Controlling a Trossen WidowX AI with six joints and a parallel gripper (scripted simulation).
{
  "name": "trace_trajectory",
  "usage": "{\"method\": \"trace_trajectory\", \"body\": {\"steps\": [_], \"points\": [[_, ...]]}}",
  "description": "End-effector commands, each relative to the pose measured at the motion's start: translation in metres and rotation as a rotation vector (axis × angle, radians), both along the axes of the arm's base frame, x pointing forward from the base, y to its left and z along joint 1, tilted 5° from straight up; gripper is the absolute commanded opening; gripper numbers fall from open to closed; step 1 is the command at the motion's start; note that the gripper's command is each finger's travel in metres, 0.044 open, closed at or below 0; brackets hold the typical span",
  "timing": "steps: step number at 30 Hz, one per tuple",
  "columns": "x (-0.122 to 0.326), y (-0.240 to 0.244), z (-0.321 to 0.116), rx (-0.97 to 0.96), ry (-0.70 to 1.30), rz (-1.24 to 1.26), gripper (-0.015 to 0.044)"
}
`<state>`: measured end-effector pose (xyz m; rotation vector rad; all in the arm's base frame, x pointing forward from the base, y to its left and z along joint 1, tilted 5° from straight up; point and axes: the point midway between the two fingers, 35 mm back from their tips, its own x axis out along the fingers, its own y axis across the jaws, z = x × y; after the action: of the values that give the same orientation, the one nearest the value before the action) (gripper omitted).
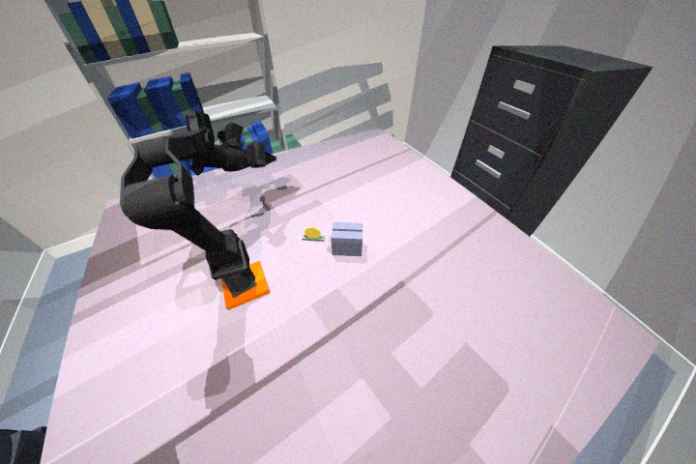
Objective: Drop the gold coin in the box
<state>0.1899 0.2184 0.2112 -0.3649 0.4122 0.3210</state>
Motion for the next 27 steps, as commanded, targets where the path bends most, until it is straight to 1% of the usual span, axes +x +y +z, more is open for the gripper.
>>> {"method": "trace_trajectory", "body": {"steps": [1, 3, 9, 17, 21, 25, 27], "points": [[0.001, -0.001, -0.001, -0.001, 0.006, -0.005, 0.0374], [0.012, -0.008, -0.007, -0.007, 0.057, -0.044, 0.0321], [0.049, -0.052, -0.033, 0.007, 0.317, -0.258, 0.0164], [0.068, -0.123, -0.06, 0.151, 0.693, -0.61, 0.0161], [0.066, -0.156, -0.066, 0.282, 0.88, -0.808, 0.0161], [0.057, -0.186, -0.068, 0.454, 1.059, -1.012, 0.0161], [0.053, -0.194, -0.067, 0.519, 1.115, -1.079, 0.0161]]}}
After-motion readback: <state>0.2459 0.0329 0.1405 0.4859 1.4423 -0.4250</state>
